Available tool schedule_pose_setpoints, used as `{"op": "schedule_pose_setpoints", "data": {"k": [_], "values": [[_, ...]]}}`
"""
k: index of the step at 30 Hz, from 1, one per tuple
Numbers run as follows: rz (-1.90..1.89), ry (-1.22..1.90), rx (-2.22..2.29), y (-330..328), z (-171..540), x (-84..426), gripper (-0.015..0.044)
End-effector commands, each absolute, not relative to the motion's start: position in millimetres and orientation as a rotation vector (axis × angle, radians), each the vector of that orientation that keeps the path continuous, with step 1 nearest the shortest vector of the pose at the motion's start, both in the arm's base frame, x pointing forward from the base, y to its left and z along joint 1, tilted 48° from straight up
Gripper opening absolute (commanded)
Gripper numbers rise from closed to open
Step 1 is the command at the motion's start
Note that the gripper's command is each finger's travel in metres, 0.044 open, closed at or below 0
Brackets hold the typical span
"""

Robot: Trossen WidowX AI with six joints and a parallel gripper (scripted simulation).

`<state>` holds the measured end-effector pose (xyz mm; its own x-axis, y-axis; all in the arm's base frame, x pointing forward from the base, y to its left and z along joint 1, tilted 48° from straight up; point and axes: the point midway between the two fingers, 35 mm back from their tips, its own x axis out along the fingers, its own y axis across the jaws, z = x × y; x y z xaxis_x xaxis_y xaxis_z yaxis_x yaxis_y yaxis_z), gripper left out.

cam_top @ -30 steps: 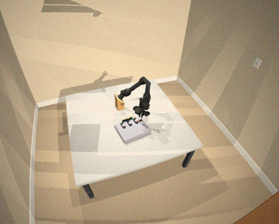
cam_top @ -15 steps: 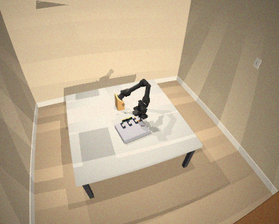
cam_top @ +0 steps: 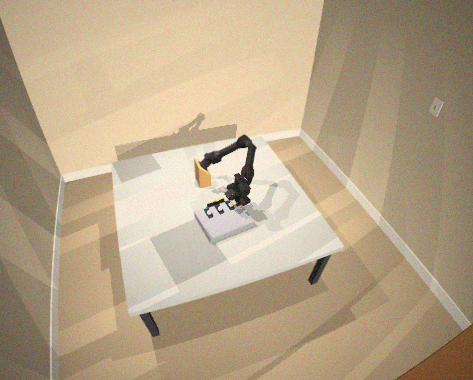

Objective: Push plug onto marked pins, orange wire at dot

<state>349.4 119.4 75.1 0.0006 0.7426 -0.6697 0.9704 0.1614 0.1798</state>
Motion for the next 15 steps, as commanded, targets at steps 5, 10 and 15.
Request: {"op": "schedule_pose_setpoints", "data": {"k": [5,10,15], "values": [[-0.457,1.802,1.637,128.7,65.5,347.2,0.0115],[-0.457,1.802,1.637,130.4,64.0,347.2,0.0062],[-0.457,1.802,1.637,130.4,64.0,347.2,0.0029]]}}
